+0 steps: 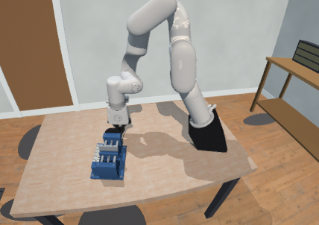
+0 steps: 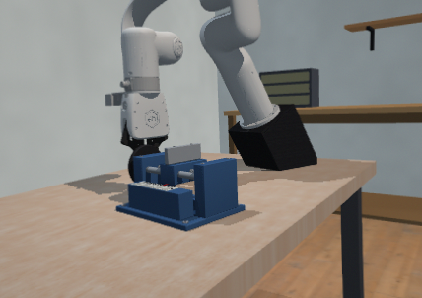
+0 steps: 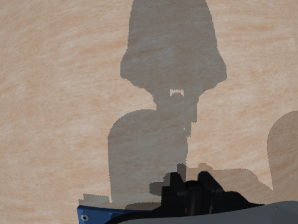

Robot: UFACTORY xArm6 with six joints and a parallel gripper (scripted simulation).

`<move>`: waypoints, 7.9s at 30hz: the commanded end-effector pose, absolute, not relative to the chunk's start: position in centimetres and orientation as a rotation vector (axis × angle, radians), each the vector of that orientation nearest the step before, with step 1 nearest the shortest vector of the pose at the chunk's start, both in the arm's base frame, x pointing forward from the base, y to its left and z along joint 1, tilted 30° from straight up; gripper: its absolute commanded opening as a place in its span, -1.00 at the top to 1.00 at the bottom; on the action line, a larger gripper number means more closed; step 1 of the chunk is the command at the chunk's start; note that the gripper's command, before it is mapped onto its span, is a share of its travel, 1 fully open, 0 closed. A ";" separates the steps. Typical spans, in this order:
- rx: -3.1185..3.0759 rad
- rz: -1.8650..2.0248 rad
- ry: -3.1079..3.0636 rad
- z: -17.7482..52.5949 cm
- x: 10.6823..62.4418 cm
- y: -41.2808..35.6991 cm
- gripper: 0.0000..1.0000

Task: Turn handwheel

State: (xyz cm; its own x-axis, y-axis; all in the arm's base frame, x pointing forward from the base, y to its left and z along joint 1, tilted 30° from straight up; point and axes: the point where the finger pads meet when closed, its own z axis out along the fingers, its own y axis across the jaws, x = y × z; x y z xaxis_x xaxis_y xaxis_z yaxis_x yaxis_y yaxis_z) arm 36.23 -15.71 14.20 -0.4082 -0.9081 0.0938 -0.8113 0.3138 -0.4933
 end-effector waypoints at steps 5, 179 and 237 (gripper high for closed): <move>-1.579 -0.710 2.376 13.8 36.5 -15.9 0.88; -1.579 -0.710 2.376 15.9 41.5 -17.9 0.88; -1.579 -0.710 2.376 13.3 37.0 -16.1 0.88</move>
State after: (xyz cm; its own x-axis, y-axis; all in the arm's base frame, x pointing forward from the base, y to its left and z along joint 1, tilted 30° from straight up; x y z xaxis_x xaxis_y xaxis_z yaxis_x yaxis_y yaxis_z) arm 36.64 -15.95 13.55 -0.4073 -0.9086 0.0923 -0.8119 0.3140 -0.4923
